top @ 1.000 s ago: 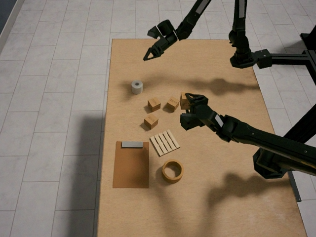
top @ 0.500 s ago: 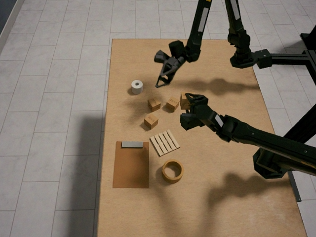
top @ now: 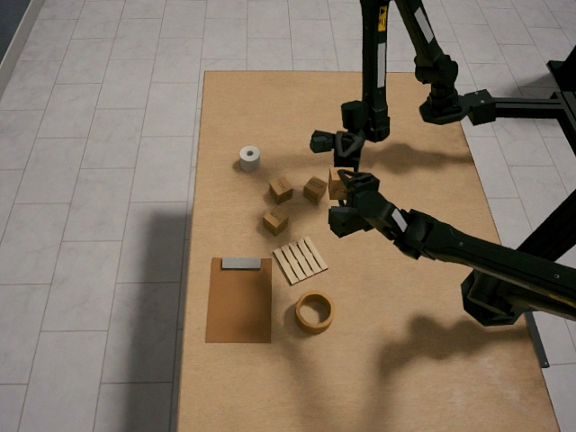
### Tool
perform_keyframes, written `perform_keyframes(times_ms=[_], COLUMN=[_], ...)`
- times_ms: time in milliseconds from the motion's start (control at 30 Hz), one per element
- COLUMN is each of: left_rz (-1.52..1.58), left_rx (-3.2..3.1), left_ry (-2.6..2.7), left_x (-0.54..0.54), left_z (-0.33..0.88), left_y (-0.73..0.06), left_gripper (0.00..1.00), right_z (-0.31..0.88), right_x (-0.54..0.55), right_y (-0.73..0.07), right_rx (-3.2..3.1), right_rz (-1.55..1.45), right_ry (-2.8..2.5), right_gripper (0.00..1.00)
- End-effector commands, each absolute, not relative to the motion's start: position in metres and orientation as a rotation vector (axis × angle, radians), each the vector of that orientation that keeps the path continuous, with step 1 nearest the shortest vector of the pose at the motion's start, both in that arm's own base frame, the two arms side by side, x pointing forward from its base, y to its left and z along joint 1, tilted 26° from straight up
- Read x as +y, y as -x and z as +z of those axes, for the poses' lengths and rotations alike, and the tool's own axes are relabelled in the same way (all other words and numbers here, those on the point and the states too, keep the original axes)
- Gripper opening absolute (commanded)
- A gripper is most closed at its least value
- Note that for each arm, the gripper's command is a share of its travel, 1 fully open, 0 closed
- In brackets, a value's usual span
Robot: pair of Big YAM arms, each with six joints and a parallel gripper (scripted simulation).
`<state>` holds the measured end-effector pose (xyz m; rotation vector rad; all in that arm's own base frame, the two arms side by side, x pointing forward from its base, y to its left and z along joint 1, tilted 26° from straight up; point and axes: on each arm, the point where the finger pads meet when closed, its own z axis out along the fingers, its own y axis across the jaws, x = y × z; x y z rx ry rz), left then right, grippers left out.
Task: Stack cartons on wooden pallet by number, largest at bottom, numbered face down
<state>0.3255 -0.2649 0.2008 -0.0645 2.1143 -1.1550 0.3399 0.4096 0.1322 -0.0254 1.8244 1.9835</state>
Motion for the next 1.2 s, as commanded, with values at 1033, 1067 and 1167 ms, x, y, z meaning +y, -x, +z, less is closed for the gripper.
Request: perform_keyframes(times_ms=[1033, 1067, 1167], left_rz=[-1.160, -1.160, -1.160], left_rx=[2.103, 2.103, 2.103], left_ry=[0.057, 0.057, 0.057], left_x=[-0.2664, -0.2664, -0.2664], left_z=[0.2061, 0.2061, 0.2061], left_y=[-0.3273, -0.3273, -0.3273], left_gripper=[0.50, 0.50, 0.50], right_z=[0.1461, 0.1461, 0.1461], right_x=[0.4046, 0.4046, 0.4046], right_y=[-0.3462, -0.3462, -0.3462], right_rx=[1.770, 1.770, 1.770], right_rz=[2.019, 2.019, 2.019], right_ry=[0.006, 0.006, 0.006], right_gripper=[1.00, 1.00, 1.00])
